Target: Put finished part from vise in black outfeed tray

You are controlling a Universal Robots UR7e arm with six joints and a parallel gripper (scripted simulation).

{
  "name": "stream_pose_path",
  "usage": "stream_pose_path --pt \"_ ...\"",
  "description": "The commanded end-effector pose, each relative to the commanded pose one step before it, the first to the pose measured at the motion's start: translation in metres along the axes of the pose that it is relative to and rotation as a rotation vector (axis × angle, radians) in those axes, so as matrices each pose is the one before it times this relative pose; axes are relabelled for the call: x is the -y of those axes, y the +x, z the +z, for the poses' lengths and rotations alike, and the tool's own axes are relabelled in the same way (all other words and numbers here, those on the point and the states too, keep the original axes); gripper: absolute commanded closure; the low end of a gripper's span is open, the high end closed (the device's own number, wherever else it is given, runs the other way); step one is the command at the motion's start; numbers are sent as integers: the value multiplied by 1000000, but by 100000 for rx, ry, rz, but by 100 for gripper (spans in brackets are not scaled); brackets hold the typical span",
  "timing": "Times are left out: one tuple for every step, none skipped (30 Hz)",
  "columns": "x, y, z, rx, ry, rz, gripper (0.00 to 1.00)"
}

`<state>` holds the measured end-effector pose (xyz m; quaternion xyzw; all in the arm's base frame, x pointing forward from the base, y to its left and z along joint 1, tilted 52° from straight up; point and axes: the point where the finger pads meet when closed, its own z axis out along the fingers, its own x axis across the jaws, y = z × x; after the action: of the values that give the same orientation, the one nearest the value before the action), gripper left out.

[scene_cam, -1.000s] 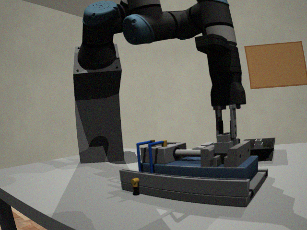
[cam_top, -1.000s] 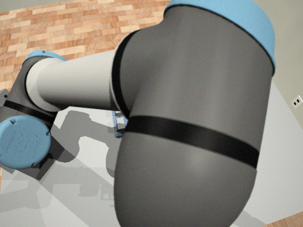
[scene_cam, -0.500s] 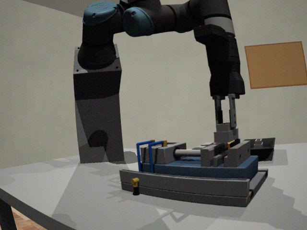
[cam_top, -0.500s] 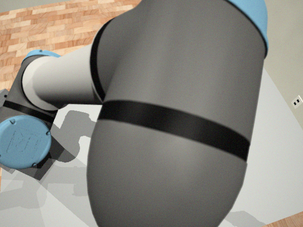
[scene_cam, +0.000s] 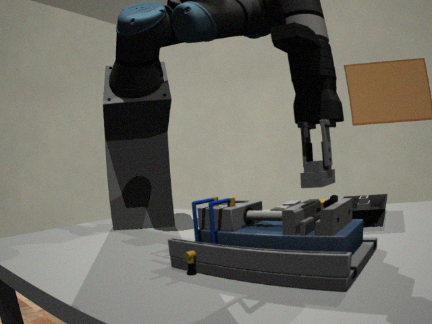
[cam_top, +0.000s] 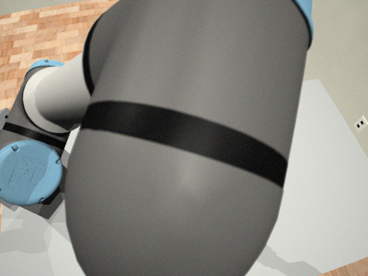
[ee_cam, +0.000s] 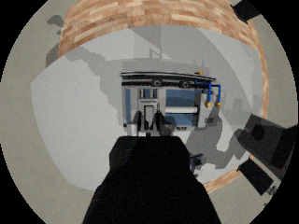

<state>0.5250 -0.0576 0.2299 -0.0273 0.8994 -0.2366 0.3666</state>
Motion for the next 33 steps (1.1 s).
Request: stream_pose_path --pt "62 -405 -2610 117 14 15 100" --pt "0 1 -157 0 0 0 100" --pt "0 0 0 0 0 0 100" --pt "0 0 0 0 0 0 100" --pt "0 1 -85 0 0 0 100" --pt "0 0 -33 0 0 0 100" --pt "0 0 -5 0 0 0 100" --pt "-4 0 0 0 0 0 100" --pt "-27 0 1 0 0 -1 100" --pt "-71 0 3 -1 0 -3 100" --pt "-136 1 6 -1 -1 -6 100" --pt "-219 2 10 -2 -1 -9 100" --pt "-318 2 14 -2 -2 -13 100" --pt "-433 3 19 -3 -2 -18 100" --pt "-562 5 24 -4 -3 -24 100" --pt "-704 6 29 -5 -3 -30 100" --pt "-856 8 34 -5 -4 -36 100" --pt "-1019 10 38 -6 -4 -43 100" --pt "-1190 13 42 -7 -5 -50 100" --pt "0 0 0 0 0 0 100" --pt "0 0 0 0 0 0 100" --pt "-1369 17 45 -7 -5 -58 100" --pt "-1554 21 46 -7 -5 -66 100" --pt "-1745 26 45 -7 -5 -75 100" --pt "-1939 32 43 -7 -5 -83 100" --pt "-2137 39 38 -6 -4 -92 100" --pt "-2336 47 30 -5 -3 -102 100" --pt "-2537 56 19 -3 -2 -111 100" --pt "-2737 67 5 -1 0 -120 100" --pt "-2937 79 -12 2 1 -130 100" --pt "-3135 93 -33 5 4 -140 100" --pt "-3330 108 -58 10 6 -149 100" --pt "-3521 124 -88 14 9 -159 100"
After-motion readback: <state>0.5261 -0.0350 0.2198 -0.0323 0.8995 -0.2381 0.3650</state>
